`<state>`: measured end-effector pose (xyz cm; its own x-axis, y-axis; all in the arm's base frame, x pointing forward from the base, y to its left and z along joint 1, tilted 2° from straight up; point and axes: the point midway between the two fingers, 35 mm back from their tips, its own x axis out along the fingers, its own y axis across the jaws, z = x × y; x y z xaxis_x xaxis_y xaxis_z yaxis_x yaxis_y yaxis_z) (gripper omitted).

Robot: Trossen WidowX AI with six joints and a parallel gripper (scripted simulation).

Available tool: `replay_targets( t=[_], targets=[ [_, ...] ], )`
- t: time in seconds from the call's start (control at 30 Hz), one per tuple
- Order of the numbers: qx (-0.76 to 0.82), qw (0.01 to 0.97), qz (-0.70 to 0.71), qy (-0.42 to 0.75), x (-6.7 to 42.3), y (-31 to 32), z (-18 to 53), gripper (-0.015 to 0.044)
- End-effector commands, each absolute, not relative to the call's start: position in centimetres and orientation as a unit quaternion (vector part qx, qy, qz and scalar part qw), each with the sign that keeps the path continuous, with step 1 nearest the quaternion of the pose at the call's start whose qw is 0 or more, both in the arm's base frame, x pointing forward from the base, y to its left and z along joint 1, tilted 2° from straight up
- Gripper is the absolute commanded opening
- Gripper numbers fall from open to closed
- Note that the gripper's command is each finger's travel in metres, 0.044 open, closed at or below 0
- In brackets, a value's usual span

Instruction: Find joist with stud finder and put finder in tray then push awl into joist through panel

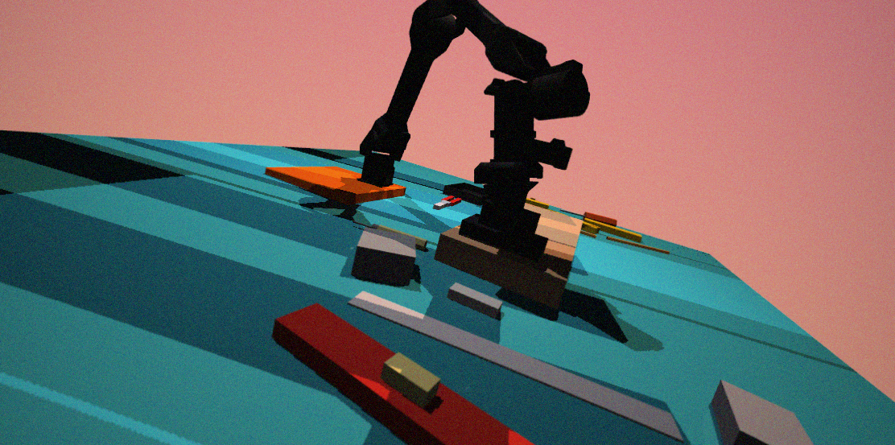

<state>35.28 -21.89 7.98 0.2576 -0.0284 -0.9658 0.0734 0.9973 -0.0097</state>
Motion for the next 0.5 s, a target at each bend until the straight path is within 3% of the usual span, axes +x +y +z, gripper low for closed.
replay_targets(
  t=[0.0, 0.47],
  targets=[
    [0.015, 0.796, -0.034, 0.605, 35.4, -22.0, 7.7, 0.0],
    [0.017, 0.796, -0.033, 0.605, 35.7, -17.3, 7.6, 0.0]
  ],
)
